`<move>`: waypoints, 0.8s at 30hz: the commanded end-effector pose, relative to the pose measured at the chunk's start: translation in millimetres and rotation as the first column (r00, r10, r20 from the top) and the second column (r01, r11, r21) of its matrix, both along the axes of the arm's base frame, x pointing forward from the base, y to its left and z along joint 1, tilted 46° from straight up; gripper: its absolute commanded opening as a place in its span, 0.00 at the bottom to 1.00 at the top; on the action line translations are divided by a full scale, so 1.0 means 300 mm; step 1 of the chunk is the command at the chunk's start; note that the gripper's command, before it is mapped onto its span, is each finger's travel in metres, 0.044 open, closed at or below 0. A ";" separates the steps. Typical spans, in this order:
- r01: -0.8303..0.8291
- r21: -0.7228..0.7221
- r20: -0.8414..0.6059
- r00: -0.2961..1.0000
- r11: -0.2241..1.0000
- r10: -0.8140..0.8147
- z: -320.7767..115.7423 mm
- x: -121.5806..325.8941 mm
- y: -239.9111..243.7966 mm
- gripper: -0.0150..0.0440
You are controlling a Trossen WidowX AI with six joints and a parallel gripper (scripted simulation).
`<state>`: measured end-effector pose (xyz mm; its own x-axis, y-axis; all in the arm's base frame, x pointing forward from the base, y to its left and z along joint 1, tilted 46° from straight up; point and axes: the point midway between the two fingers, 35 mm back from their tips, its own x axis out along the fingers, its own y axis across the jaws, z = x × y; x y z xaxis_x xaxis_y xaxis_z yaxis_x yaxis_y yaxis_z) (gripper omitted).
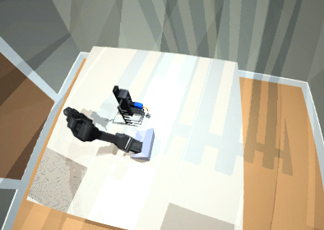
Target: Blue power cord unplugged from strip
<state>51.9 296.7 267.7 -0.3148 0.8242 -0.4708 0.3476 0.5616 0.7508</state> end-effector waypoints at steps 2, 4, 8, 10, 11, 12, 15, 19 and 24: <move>0.122 0.017 0.135 0.983 0.992 -0.123 -0.003 0.180 0.001 0.53; 0.171 0.027 0.197 0.965 0.985 -0.173 -0.002 0.259 -0.005 0.53; 0.239 0.054 0.313 0.918 0.970 -0.244 0.008 0.391 -0.016 0.53; 0.273 0.069 0.379 0.883 0.960 -0.278 0.014 0.466 -0.024 0.53; 0.290 0.075 0.410 0.863 0.954 -0.294 0.016 0.504 -0.031 0.53; 0.309 0.070 0.432 0.848 0.948 -0.309 0.010 0.543 -0.041 0.53; 0.381 0.029 0.476 0.808 0.924 -0.348 -0.037 0.676 -0.095 0.53; 0.473 -0.034 0.529 0.756 0.881 -0.385 -0.109 0.847 -0.199 0.53; 0.573 -0.117 0.583 0.701 0.811 -0.411 -0.208 1.034 -0.372 0.53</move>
<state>333.4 214.6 221.3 0.4081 0.6674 -0.6229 0.2142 0.5933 0.7760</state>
